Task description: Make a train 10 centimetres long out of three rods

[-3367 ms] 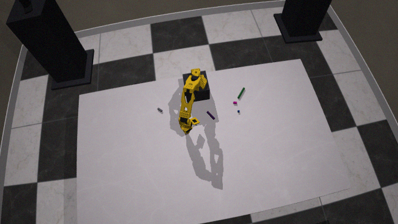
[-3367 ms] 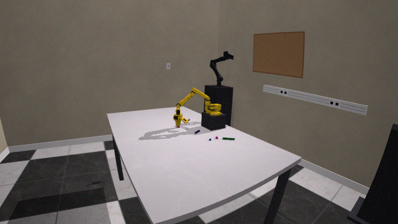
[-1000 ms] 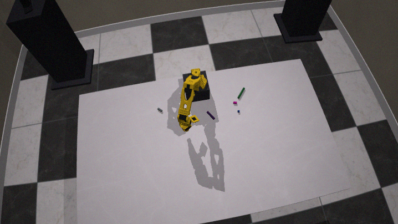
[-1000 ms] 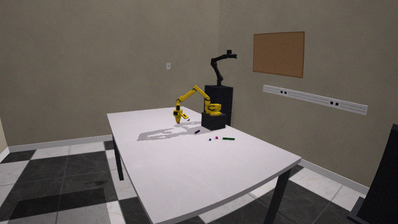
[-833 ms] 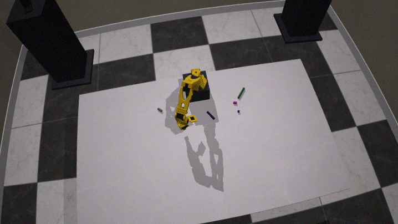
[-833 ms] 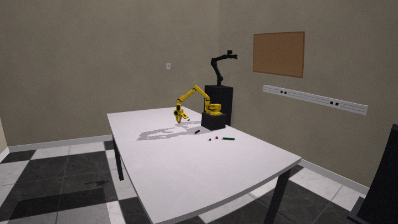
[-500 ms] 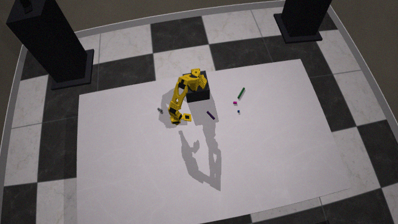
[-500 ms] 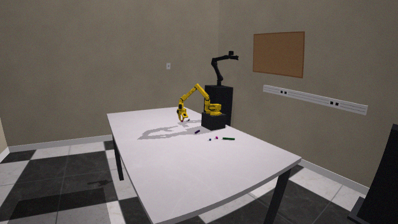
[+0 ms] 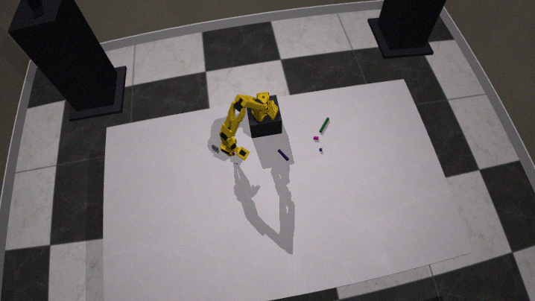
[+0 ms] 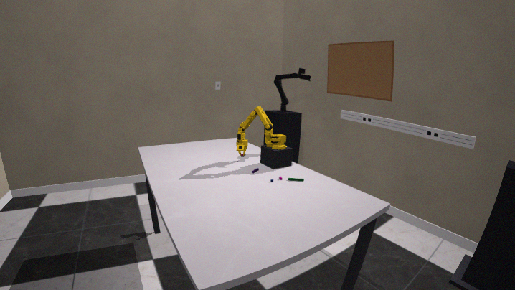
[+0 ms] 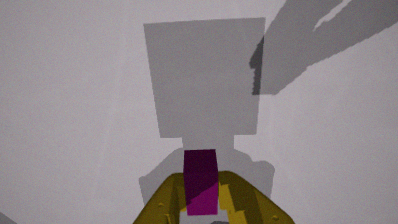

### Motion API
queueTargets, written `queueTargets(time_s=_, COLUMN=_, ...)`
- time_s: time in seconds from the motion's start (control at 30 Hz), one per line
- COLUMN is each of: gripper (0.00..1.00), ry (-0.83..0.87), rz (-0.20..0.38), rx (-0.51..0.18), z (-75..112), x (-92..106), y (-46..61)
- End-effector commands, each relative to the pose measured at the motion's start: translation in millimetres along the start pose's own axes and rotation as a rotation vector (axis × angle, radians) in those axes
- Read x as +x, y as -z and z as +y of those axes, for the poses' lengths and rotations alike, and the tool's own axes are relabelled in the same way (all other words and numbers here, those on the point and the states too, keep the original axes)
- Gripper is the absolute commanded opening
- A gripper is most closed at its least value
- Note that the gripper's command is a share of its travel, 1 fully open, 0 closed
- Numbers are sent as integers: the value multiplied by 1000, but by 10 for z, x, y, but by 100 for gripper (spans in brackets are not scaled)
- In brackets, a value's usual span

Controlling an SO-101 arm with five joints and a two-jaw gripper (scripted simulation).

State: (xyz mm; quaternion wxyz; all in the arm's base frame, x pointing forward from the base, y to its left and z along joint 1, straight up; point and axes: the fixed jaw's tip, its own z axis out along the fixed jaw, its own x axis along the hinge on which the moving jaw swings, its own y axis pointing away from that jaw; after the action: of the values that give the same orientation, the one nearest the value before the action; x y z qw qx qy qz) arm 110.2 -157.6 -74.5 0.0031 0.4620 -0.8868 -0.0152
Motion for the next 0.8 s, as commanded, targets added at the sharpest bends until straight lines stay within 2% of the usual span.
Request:
queueTargets(time_s=0.0, gripper=0, ry=-104, rz=6, rx=29, z=51, x=88, y=25)
queueTargets(time_s=0.7, gripper=0, ry=-115, rz=6, rx=29, z=59, x=95, y=24)
queueTargets(time_s=0.77, gripper=0, ry=-129, rz=9, rx=38, z=64, x=92, y=60)
